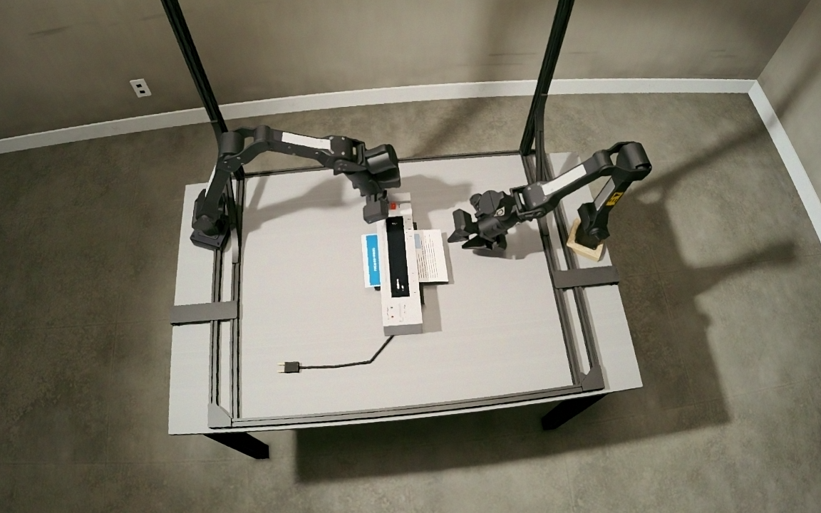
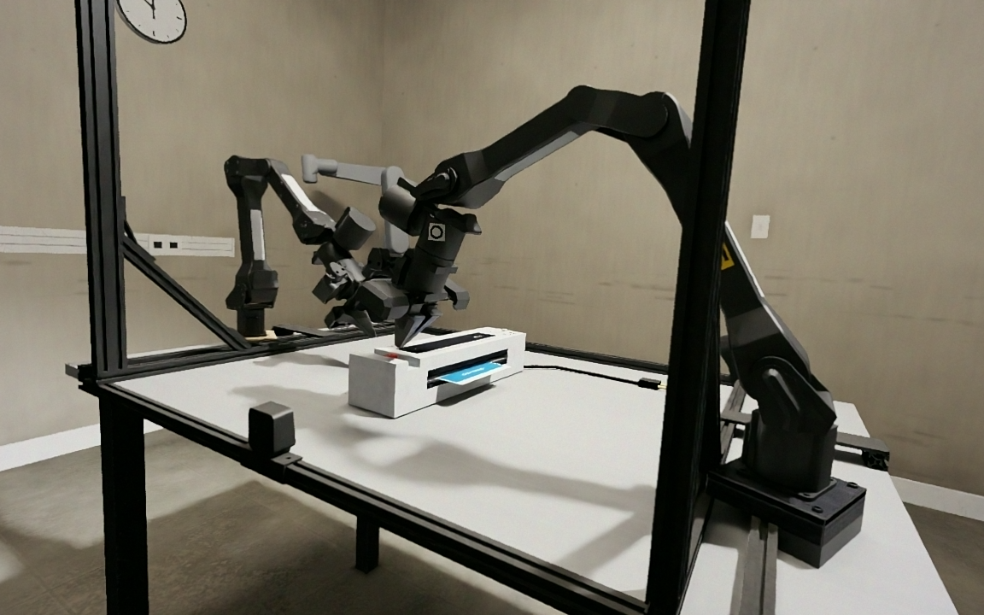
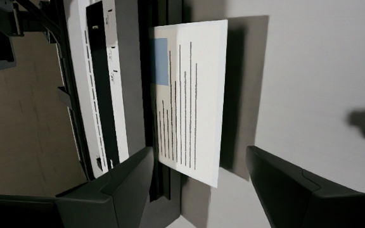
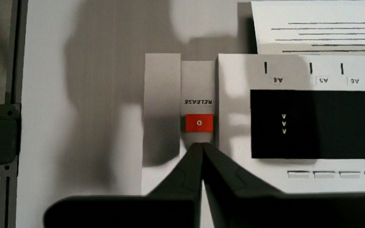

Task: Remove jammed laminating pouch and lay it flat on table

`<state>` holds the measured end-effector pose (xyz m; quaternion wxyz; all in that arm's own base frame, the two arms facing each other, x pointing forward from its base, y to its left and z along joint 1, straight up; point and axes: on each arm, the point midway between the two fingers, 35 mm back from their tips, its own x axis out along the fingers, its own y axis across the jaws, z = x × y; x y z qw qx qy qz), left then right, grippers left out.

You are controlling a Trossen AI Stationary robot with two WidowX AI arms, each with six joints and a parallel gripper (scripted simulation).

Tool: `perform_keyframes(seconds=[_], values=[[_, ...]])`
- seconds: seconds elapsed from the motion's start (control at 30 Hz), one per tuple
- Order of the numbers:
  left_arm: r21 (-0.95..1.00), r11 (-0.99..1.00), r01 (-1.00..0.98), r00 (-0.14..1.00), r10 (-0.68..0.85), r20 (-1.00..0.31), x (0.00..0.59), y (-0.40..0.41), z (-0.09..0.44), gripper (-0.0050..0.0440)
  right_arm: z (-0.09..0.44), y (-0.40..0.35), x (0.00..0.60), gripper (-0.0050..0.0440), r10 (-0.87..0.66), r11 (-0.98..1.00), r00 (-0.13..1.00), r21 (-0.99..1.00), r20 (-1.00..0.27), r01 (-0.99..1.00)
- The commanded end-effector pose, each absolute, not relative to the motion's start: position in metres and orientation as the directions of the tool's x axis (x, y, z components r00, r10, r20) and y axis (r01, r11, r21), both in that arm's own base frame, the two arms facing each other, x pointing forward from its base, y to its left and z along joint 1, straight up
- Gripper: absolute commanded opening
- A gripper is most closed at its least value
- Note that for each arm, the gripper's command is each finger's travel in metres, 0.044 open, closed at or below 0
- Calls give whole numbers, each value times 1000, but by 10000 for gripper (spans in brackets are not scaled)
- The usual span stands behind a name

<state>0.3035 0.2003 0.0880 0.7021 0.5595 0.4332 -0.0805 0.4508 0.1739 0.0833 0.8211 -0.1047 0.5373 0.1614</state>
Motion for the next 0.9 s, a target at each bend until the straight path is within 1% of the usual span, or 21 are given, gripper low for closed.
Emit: perform_keyframes(seconds=[0.0, 0.27, 0.5, 0.87], values=[[722, 354, 594, 620, 371, -691, 305, 200, 91, 268, 99, 175, 454, -50, 165, 926, 402, 1, -901, -378], [730, 352, 586, 624, 379, -684, 311, 205, 89, 268, 99, 175, 454, -50, 165, 926, 402, 1, -901, -378], [722, 354, 594, 620, 371, -691, 348, 226, 42, 268, 99, 175, 454, -50, 165, 926, 402, 1, -901, -378], [724, 353, 593, 621, 372, -690, 348, 226, 42, 268, 99, 175, 454, -50, 165, 926, 402, 1, -901, -378]])
